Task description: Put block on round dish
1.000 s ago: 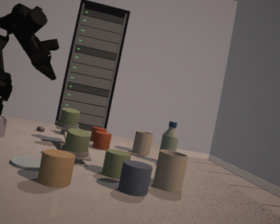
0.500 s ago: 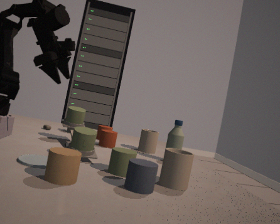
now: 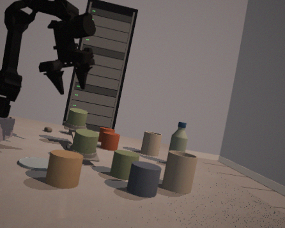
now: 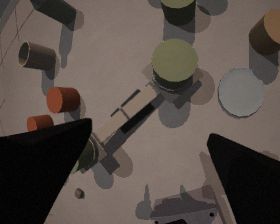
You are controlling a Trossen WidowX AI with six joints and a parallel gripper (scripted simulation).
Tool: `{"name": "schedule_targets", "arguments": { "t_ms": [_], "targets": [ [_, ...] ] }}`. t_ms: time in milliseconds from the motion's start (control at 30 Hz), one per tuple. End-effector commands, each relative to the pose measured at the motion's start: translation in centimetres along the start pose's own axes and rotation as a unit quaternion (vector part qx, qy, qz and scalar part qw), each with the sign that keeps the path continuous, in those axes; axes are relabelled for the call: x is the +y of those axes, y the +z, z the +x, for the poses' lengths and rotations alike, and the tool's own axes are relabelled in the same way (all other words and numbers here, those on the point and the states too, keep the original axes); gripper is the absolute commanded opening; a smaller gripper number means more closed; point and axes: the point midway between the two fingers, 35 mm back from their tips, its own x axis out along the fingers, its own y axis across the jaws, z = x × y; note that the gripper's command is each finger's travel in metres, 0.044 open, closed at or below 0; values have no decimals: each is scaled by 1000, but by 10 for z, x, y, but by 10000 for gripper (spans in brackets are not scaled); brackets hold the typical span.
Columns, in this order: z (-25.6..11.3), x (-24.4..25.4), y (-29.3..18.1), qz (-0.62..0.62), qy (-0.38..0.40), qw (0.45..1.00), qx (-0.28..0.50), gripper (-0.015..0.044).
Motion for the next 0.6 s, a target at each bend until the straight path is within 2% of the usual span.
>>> {"name": "schedule_targets", "arguments": {
  "t_ms": [0, 567],
  "targets": [
    [13, -2, 14, 62, -27, 998, 17, 440],
    [81, -7, 64, 299, -157, 940, 36, 440]
  ]
}}
